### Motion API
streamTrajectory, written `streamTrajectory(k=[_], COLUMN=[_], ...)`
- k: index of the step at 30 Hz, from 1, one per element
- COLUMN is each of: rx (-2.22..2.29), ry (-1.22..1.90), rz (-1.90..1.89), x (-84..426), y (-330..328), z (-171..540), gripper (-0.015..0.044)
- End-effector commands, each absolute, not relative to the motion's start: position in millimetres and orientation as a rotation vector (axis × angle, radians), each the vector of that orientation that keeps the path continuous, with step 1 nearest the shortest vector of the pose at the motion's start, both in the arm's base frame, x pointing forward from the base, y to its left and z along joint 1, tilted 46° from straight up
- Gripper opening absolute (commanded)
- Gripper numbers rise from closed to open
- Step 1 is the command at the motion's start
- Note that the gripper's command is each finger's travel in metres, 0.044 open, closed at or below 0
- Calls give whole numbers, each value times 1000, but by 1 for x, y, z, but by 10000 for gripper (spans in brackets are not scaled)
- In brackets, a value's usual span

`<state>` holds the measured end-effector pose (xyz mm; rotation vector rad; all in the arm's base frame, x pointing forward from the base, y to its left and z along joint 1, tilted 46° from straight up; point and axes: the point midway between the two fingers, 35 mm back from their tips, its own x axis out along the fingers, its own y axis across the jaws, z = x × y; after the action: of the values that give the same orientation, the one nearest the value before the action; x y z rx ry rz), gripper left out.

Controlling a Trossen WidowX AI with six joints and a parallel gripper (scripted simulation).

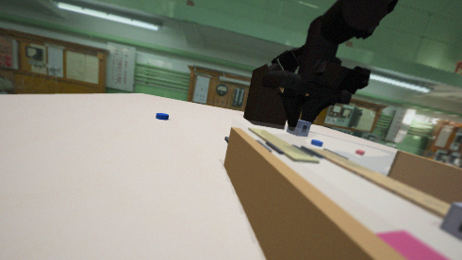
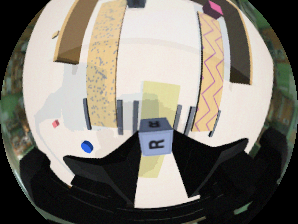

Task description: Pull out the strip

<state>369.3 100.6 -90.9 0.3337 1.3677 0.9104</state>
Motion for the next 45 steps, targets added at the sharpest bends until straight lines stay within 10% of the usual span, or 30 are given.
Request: streamTrajectory(k=[1, 45], rx=[333, 334], ry=[1368, 1371], rz=[909, 908], x=[358, 298], y=[94, 62], z=[-86, -57], gripper=[0, 0])
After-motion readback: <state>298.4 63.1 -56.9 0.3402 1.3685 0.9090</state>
